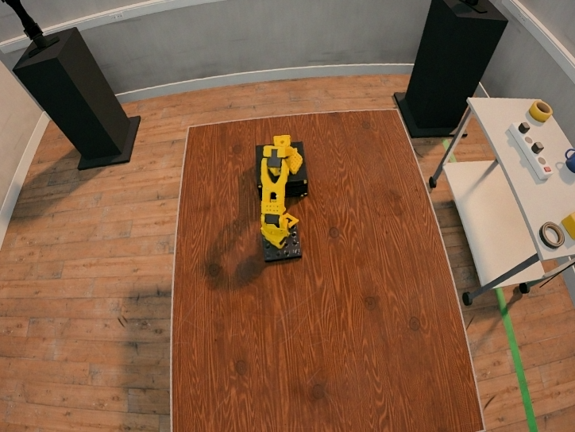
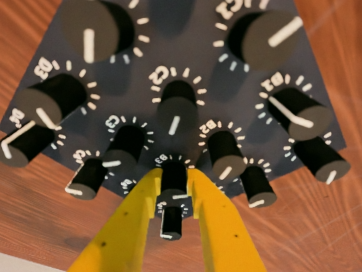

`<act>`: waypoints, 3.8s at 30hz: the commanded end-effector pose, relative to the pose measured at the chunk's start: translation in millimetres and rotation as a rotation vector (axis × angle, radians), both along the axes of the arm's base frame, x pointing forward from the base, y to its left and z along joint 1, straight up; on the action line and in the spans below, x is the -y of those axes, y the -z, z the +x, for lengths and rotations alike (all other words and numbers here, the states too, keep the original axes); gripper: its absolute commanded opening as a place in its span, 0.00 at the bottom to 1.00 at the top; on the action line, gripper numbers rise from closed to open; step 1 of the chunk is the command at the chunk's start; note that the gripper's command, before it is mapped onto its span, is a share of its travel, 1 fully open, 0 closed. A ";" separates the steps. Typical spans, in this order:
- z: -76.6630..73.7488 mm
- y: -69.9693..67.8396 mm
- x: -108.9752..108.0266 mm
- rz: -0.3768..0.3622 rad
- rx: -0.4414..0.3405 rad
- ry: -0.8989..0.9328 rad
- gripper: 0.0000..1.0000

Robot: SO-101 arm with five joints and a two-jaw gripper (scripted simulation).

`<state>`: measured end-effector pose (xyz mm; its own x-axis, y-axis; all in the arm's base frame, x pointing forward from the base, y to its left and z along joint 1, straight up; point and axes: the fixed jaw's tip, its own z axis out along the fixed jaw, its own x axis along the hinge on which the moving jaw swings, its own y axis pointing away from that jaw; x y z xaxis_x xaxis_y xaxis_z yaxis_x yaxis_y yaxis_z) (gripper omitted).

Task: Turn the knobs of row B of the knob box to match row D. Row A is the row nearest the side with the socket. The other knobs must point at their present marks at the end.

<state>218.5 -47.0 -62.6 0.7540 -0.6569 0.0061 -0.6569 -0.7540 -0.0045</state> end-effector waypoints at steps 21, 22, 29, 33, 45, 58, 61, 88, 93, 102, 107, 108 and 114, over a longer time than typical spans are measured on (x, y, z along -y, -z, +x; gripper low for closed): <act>-1.7 1.1 -2.1 0.002 -0.010 0.383 0.01; -1.8 1.1 -2.2 0.002 -0.010 0.400 0.01; -2.0 1.1 -2.7 0.002 -0.010 0.505 0.01; -2.1 1.1 -3.0 0.002 -0.010 0.557 0.01; -2.3 1.1 -4.2 0.003 -0.010 0.767 0.01; -2.3 1.1 -5.3 0.003 -0.010 0.959 0.01; -2.3 1.1 -5.6 0.003 -0.010 1.011 0.01; -1.5 1.1 -7.7 0.004 -0.009 1.413 0.01; -1.2 1.1 -8.2 0.004 -0.009 1.500 0.01; -1.0 1.1 -8.4 0.004 -0.008 1.561 0.01; -0.9 1.1 -8.5 0.004 -0.008 1.573 0.01; -0.9 1.1 -8.5 0.005 -0.008 1.575 0.01; -0.9 1.1 -8.5 0.005 -0.008 1.587 0.01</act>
